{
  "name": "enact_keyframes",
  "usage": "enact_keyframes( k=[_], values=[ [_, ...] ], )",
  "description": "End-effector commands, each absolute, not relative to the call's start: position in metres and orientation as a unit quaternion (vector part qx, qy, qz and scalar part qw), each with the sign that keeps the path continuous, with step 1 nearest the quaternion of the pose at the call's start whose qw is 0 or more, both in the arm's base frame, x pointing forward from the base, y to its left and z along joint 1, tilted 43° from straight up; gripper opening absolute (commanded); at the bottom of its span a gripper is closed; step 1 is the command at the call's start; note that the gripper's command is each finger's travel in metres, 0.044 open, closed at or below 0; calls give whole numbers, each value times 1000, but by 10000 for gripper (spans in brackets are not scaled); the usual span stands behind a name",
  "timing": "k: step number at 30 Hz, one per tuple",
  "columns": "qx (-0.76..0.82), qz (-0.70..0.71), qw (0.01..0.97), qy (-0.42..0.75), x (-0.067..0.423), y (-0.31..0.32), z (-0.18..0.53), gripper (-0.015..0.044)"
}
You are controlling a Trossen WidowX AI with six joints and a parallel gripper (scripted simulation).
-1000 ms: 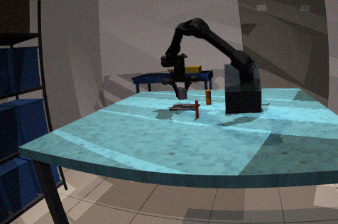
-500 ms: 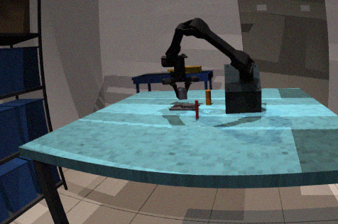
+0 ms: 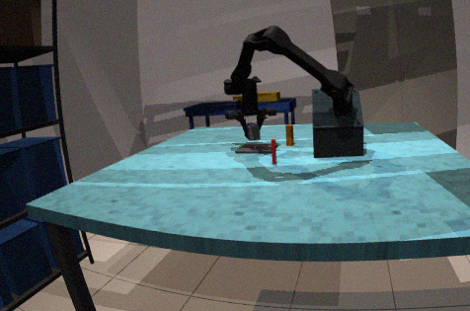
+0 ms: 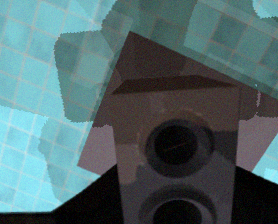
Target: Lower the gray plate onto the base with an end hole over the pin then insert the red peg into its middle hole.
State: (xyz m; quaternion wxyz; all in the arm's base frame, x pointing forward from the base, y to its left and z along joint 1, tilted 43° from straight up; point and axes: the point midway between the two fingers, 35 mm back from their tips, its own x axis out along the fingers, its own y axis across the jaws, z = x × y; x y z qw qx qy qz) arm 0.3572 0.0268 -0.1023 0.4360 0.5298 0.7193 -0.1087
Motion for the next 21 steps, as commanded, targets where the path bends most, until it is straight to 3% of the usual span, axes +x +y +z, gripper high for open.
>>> enact_keyframes(
  k=[1,21],
  values=[
    [529,-111,431,723,354,33,-109,0],
    [529,-111,430,723,352,49,-127,0]
  ],
)
